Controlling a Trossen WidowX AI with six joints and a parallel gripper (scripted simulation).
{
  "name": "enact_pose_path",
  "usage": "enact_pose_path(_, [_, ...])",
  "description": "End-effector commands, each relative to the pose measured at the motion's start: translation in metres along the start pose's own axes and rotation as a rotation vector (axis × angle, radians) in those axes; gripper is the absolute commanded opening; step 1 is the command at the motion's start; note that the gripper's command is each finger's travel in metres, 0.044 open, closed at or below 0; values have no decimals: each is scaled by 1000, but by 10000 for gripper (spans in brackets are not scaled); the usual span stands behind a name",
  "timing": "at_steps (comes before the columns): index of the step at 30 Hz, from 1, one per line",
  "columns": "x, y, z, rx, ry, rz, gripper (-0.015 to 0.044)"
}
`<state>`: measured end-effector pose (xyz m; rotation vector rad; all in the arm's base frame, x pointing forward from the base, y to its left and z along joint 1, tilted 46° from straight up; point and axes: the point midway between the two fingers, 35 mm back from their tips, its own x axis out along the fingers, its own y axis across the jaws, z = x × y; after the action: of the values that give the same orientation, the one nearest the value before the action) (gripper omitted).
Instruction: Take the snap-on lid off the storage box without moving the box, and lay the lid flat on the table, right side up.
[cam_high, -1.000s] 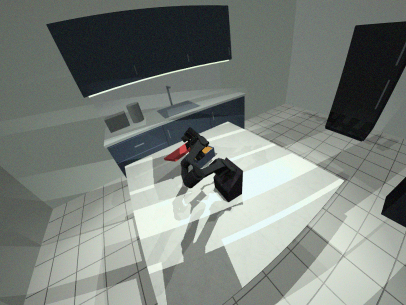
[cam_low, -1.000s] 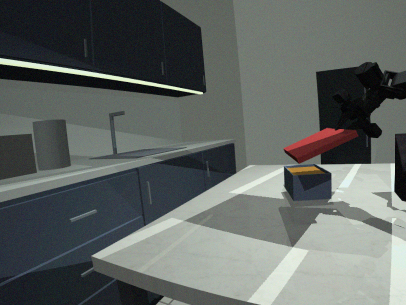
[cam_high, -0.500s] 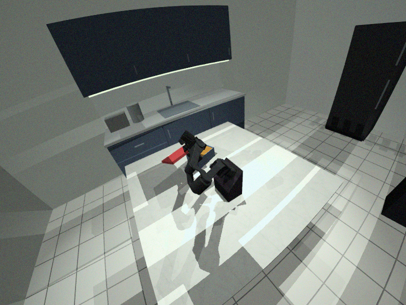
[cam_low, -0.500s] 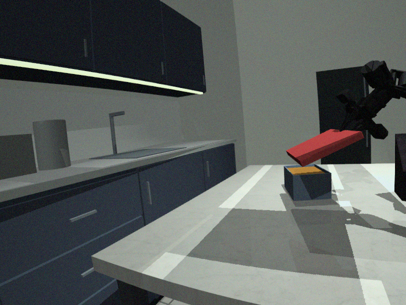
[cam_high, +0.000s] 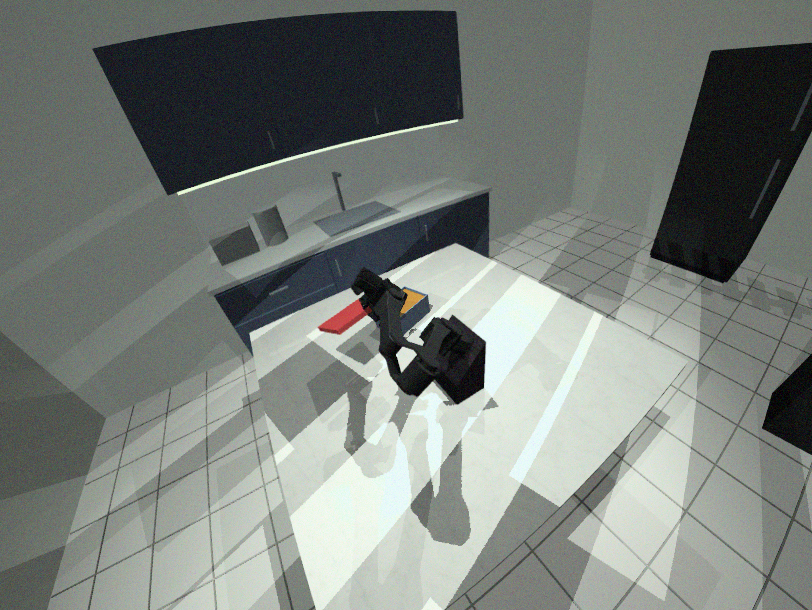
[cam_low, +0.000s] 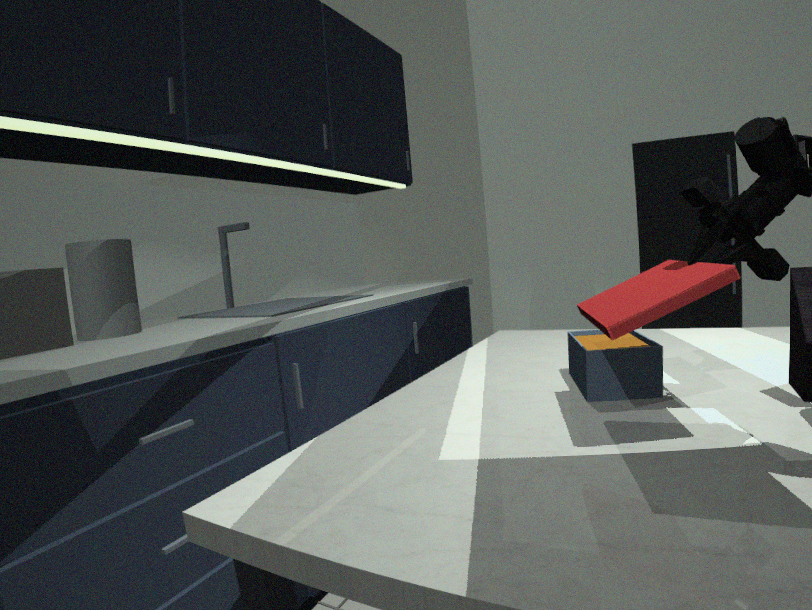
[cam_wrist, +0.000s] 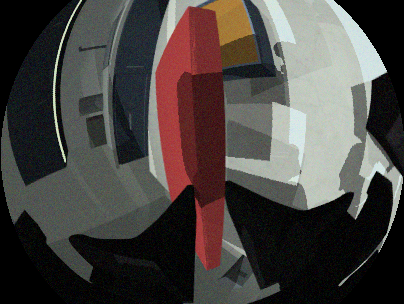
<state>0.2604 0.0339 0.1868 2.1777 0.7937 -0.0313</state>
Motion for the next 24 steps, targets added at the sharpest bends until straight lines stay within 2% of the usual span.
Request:
enact_pose_path(1, [-2,5,-11,-10,0,15,0])
enact_pose_path(24, [-4,4,-58,-9,2,17,0])
